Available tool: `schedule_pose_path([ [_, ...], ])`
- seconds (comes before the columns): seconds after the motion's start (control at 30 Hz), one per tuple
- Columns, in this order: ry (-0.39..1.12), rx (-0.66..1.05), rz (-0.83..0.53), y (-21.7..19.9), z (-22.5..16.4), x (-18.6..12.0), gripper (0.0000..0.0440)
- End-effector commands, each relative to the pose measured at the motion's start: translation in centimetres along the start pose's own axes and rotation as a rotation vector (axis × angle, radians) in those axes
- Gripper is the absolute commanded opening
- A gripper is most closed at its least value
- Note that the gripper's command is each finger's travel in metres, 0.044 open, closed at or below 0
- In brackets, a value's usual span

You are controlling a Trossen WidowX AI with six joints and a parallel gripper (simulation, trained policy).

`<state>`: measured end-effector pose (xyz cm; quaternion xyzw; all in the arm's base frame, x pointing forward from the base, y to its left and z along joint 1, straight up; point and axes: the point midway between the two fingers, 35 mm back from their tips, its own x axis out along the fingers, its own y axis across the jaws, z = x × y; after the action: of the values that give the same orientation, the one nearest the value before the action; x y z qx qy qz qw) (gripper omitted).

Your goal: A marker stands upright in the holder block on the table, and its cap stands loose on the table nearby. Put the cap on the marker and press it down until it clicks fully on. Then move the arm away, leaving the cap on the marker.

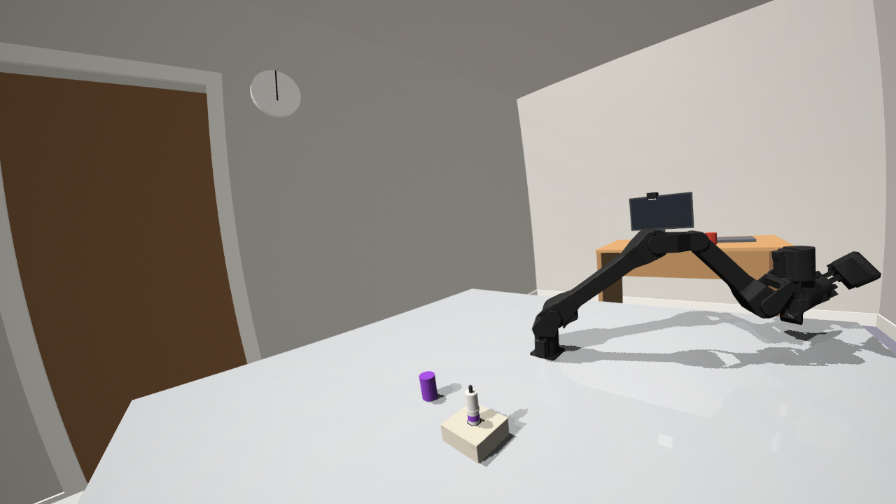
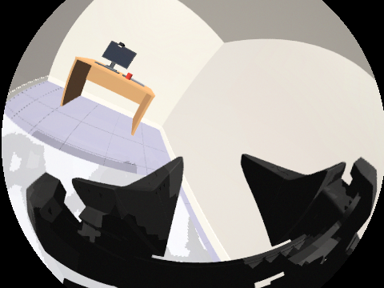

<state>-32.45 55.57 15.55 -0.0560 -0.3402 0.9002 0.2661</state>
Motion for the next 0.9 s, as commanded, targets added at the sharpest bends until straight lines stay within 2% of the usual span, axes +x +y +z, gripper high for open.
schedule_pose_path([
  [0.0, 0.015, -0.011, 0.001, -1.8, 0.5, -0.3, 0.0269],
  [0.87, 0.190, 0.004, 0.020, -10.9, 1.3, -5.1, 0.0331],
])
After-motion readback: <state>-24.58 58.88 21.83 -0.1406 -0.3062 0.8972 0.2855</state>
